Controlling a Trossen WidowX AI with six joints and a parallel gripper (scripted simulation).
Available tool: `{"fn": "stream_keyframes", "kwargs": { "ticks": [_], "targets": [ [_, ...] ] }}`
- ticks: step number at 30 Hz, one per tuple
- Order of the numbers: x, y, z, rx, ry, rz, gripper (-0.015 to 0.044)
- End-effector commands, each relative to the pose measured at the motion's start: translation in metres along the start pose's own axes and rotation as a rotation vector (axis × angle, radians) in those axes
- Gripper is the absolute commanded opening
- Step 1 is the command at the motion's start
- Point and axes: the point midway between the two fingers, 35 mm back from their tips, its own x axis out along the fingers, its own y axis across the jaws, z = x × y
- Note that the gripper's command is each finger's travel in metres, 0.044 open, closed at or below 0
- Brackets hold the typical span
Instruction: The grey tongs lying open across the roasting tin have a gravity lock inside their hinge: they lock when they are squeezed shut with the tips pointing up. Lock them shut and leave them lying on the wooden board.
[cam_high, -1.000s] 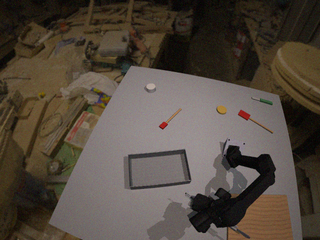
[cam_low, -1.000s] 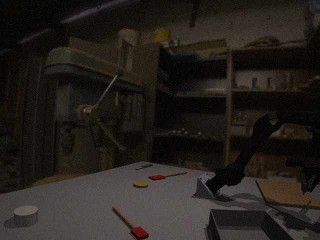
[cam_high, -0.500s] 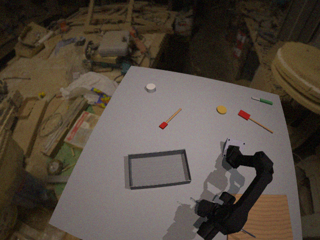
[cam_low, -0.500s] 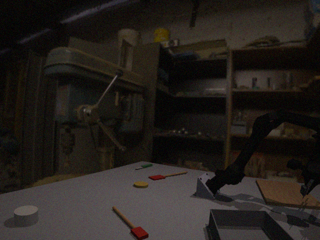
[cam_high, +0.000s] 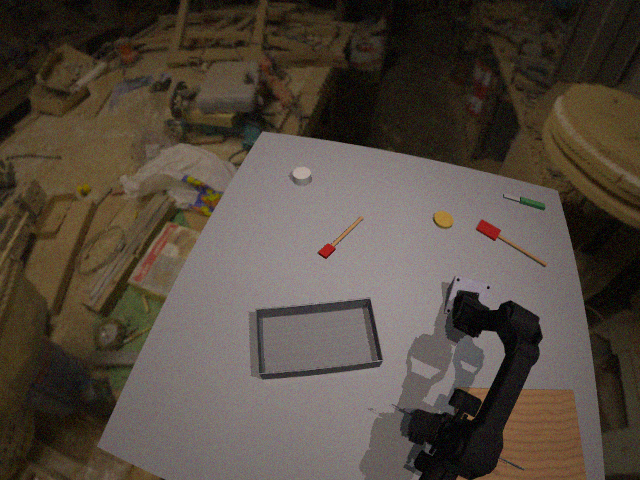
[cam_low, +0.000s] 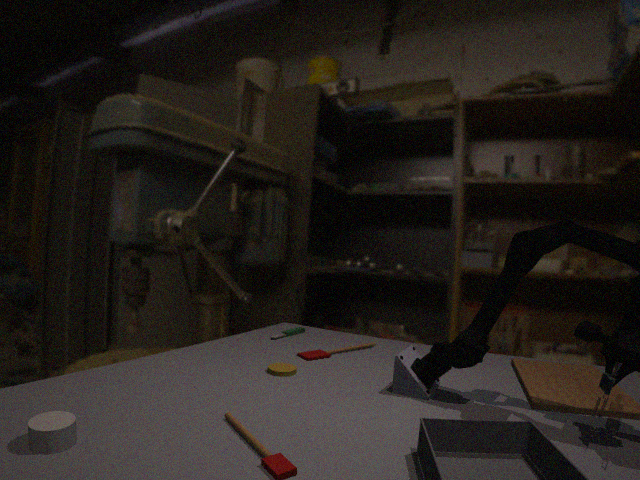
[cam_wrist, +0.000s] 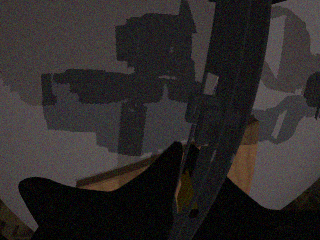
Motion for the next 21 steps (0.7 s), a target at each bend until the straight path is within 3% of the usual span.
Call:
{"fn": "stream_keyframes", "kwargs": {
  "ticks": [1,21],
  "targets": [
    [0.004,-0.002,-0.009,-0.025,-0.015,-0.022,-0.015],
    [0.017,-0.013,-0.052,-0.154,-0.073,-0.061,-0.015]
  ]
}}
